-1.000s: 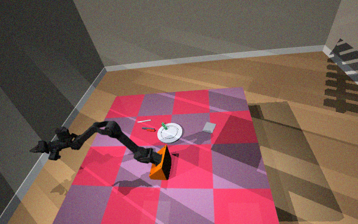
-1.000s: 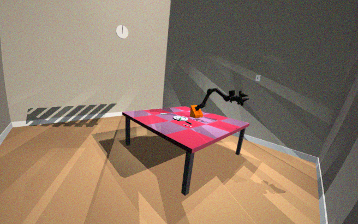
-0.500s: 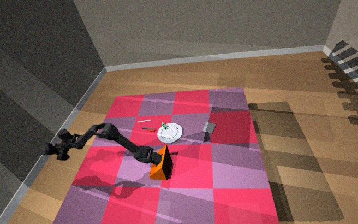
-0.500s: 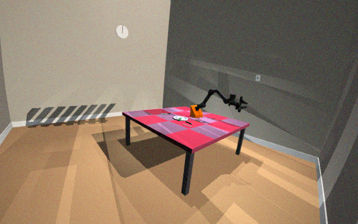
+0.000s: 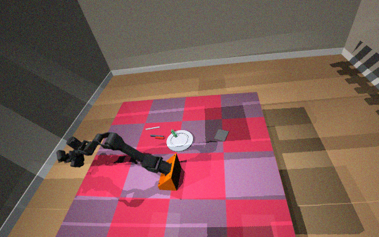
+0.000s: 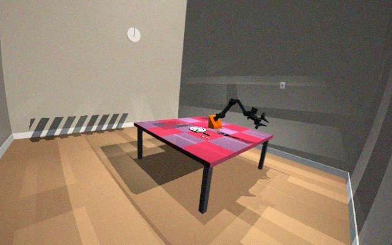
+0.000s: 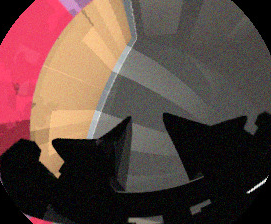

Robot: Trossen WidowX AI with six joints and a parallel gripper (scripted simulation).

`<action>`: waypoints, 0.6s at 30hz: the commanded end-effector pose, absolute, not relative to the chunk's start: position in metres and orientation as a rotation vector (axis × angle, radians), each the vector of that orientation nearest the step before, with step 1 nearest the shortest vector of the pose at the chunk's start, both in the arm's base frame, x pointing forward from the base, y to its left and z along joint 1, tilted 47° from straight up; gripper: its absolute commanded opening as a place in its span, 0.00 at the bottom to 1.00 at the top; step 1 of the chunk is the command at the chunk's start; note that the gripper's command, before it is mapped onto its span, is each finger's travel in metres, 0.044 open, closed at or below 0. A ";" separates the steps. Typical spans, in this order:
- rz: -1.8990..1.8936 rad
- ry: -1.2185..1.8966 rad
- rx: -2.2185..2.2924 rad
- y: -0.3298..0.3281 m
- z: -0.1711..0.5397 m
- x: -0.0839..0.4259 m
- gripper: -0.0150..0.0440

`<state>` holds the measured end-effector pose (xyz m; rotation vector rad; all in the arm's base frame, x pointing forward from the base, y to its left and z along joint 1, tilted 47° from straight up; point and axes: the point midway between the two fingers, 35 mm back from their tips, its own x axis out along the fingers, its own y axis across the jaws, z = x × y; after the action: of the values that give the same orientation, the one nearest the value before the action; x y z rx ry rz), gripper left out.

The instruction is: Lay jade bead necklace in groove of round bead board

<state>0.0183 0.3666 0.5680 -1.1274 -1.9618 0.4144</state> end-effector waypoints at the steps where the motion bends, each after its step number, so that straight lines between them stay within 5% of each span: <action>1: 0.484 -1.914 -1.170 0.377 0.555 0.037 0.59; 18: 0.768 -1.606 -1.330 0.402 0.490 0.133 0.59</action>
<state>0.1181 0.4005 0.5013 -1.3124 -1.6587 0.7241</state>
